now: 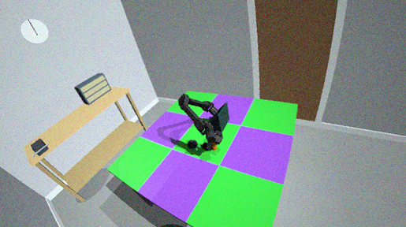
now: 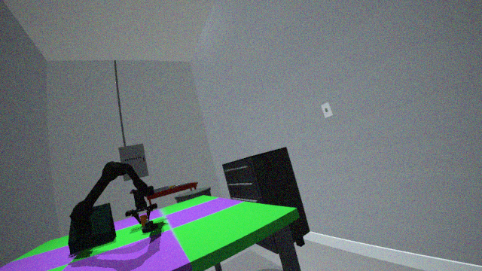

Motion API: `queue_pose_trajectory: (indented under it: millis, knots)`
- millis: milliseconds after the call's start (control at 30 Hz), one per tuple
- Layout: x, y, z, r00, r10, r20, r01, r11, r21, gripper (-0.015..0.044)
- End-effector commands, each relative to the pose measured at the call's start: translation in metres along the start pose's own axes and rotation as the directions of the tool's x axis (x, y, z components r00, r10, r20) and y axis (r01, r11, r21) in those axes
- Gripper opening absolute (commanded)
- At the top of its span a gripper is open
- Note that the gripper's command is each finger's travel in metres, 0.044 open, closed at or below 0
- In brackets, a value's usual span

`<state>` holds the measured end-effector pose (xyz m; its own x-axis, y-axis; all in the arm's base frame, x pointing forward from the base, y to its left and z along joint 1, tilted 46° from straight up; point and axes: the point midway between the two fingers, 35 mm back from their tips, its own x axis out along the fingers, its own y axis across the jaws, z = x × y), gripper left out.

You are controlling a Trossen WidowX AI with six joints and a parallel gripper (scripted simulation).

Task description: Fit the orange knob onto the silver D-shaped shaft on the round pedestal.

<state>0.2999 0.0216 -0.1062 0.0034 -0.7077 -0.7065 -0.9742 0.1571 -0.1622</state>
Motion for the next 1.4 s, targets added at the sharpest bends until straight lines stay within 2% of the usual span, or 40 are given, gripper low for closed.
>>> queue_pose_trajectory:
  millis: [0, 367, 433, 567, 633, 1367]
  knots:
    - [0.0, 0.0, 0.0, 1.0, 0.0, 0.0, 0.0, 1.0, 0.001, 0.024]
    - [0.0, 0.0, 0.0, 1.0, 0.0, 0.0, 0.0, 1.0, 0.001, 0.024]
    - [-0.01, -0.001, 0.001, 1.0, 0.0, 0.001, 0.0, 1.0, 0.0, 0.0292]
    - [-0.07, -0.001, 0.002, 1.0, 0.001, 0.001, -0.001, 1.0, -0.004, 0.0398]
    - [-0.08, 0.0, 0.001, 1.0, 0.002, 0.0, -0.002, 1.0, -0.005, 0.044]
    - [-0.051, -0.001, 0.002, 1.0, 0.001, 0.0, -0.001, 1.0, -0.005, 0.044]
